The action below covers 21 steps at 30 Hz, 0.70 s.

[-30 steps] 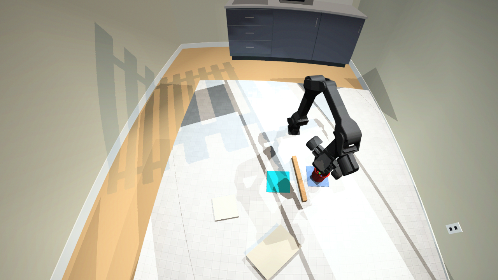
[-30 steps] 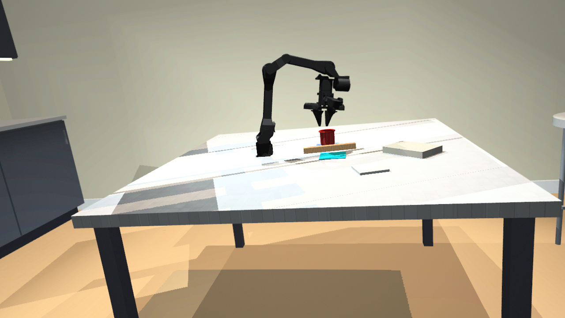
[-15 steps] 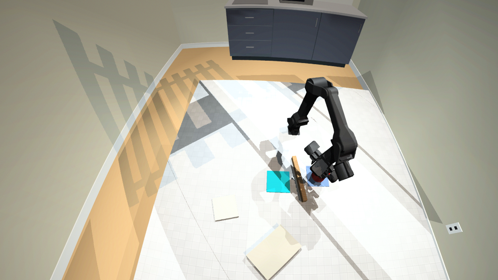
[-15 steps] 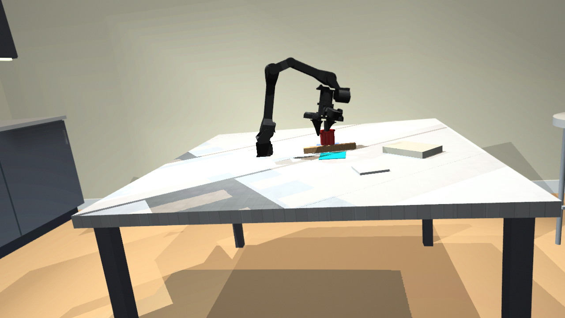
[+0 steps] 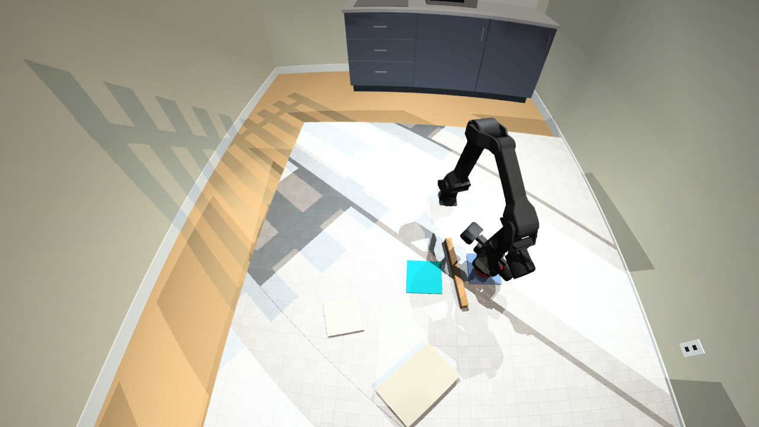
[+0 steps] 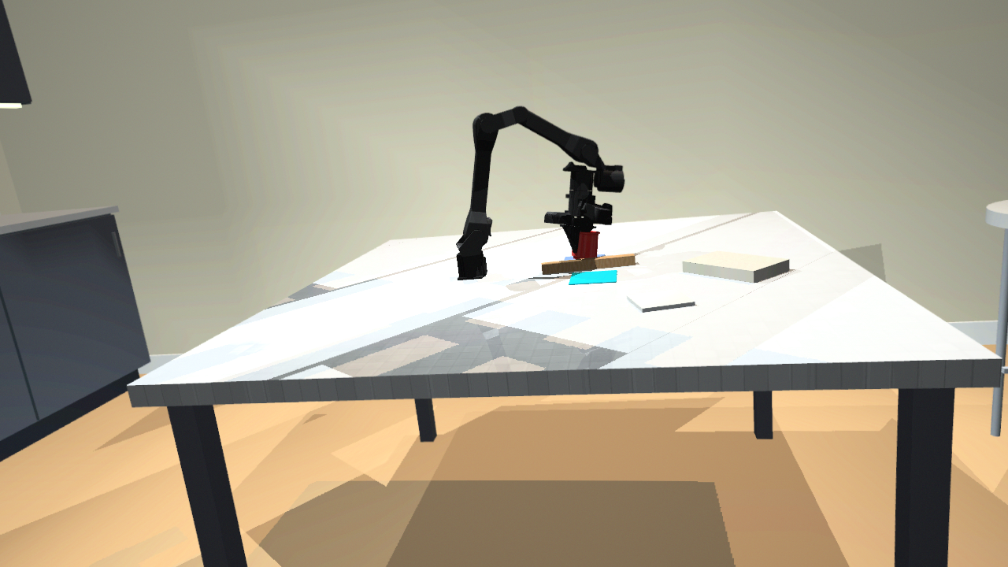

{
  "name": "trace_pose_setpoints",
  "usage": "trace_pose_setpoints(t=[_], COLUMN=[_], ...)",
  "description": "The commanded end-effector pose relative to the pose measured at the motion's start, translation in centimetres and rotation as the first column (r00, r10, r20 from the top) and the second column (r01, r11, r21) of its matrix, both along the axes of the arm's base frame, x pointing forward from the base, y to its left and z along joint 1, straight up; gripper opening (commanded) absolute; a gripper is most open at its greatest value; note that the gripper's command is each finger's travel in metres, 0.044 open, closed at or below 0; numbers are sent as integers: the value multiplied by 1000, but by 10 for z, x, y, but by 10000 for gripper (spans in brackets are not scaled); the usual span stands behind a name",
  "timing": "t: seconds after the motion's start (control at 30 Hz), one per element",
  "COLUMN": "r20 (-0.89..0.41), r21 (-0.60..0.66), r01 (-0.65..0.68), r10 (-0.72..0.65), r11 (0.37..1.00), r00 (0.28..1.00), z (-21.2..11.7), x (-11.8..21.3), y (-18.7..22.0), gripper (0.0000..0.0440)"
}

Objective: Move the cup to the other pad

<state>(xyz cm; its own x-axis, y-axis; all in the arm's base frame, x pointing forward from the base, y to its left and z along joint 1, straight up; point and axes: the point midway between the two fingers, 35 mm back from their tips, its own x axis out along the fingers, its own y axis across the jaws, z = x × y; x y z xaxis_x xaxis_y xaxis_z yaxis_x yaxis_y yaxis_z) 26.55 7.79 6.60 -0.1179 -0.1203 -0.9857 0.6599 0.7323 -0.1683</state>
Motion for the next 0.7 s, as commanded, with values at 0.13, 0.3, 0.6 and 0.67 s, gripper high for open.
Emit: trace_pose_setpoints(t=[0.13, 0.3, 0.6, 0.67], r20=[-9, 4, 37, 48], r21=[-11, -7, 8, 15], r01=[2, 17, 72, 89], r10=[-2, -17, -72, -89], r11=[1000, 1000, 997, 996], r00=[1000, 1000, 997, 995], z=[-1, 5, 27, 35], x=[-4, -3, -1, -1], y=[-5, -5, -8, -10], gripper=[13, 5, 0, 0])
